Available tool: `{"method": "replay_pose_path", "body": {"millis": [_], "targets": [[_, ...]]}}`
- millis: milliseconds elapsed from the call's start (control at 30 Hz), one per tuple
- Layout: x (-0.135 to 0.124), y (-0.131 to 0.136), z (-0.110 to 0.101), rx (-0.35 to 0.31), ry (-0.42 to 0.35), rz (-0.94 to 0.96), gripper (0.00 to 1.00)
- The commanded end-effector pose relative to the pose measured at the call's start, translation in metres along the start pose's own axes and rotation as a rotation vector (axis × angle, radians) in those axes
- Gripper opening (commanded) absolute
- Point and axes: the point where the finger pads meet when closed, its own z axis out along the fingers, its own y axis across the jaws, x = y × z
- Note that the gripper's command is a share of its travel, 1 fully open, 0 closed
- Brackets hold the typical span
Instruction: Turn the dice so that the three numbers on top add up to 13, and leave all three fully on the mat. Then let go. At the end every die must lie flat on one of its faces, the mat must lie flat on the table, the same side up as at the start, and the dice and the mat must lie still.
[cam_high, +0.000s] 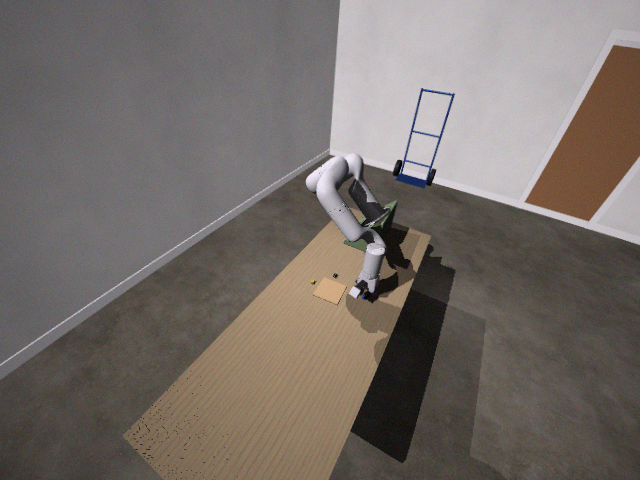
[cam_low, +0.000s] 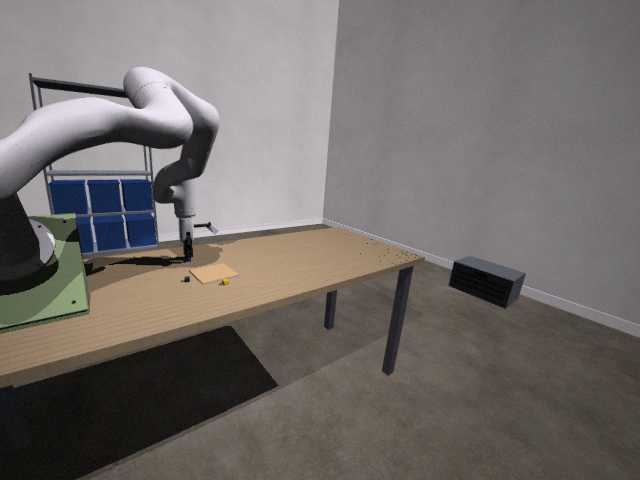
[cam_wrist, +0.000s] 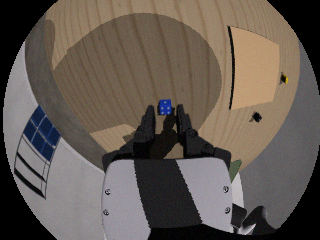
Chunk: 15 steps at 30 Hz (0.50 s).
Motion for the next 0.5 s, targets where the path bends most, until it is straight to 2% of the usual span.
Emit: {"method": "replay_pose_path", "body": {"millis": [0, 467], "targets": [[0.0008, -0.0003, -0.0008, 0.001, 0.001, 0.001, 0.31], [0.0008, -0.0003, 0.0016, 0.001, 0.001, 0.001, 0.31]]}}
